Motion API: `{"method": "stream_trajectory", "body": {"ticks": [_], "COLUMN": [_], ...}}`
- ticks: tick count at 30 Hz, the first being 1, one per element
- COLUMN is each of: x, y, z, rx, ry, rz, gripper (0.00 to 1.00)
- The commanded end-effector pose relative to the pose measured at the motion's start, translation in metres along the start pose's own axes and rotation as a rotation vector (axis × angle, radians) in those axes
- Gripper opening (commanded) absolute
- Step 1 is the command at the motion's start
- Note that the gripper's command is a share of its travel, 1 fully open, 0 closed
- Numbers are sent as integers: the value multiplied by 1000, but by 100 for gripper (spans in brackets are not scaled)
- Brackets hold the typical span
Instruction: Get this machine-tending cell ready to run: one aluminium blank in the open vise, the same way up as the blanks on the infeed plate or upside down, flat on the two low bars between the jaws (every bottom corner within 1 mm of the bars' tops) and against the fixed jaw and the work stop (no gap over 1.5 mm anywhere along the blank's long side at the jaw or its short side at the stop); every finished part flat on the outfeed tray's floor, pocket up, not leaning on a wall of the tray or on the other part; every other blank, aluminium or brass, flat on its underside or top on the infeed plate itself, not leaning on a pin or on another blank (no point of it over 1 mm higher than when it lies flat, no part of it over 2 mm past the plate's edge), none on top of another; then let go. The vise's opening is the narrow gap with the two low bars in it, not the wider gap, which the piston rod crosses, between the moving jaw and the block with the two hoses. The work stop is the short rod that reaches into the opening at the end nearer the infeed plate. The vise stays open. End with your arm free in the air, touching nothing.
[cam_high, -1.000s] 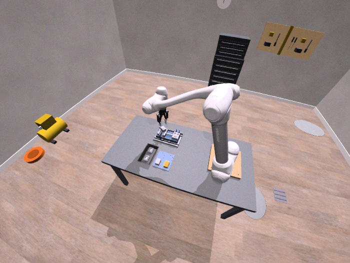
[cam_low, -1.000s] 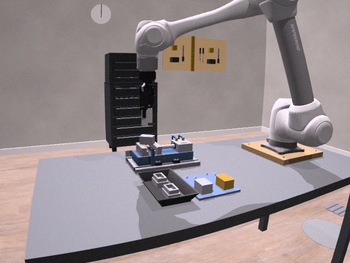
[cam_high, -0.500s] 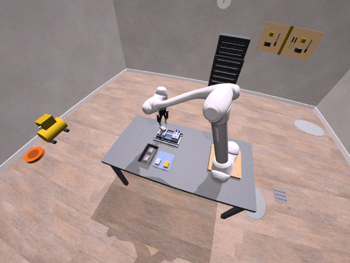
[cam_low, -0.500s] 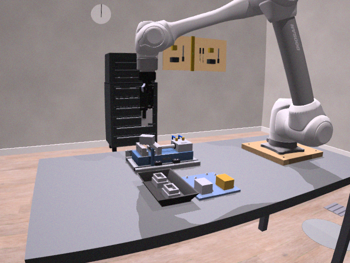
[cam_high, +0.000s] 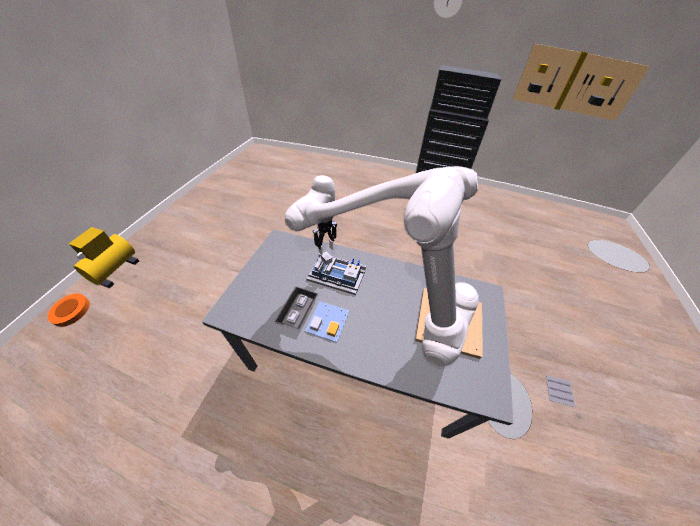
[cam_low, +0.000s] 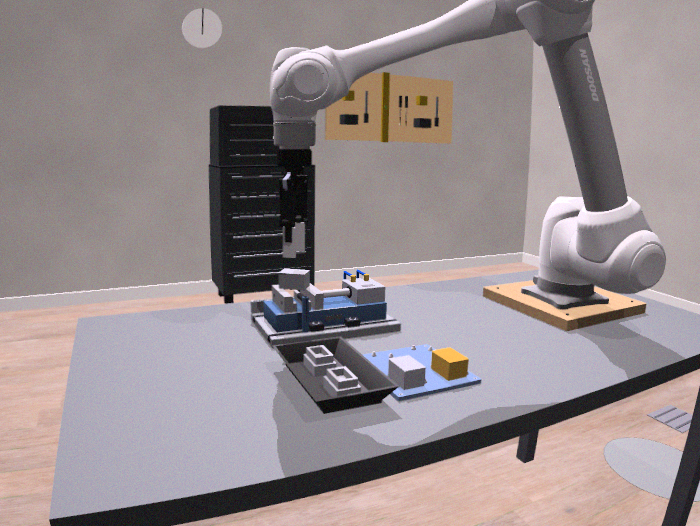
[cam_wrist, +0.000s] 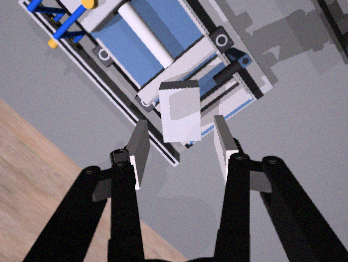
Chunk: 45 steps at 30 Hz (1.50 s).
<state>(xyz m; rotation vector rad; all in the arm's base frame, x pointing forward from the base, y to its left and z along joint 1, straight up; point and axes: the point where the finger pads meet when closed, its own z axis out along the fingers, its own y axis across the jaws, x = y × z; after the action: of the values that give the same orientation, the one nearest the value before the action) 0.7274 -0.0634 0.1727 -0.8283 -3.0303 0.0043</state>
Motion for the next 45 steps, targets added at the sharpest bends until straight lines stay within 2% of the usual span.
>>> {"method": "stream_trajectory", "body": {"ticks": [1, 22, 45], "x": [0, 0, 0], "y": [0, 0, 0], "z": [3, 27, 32], "rx": [0, 0, 0], "ry": [0, 0, 0], "rz": [0, 0, 0], "gripper": [40, 40, 40]}}
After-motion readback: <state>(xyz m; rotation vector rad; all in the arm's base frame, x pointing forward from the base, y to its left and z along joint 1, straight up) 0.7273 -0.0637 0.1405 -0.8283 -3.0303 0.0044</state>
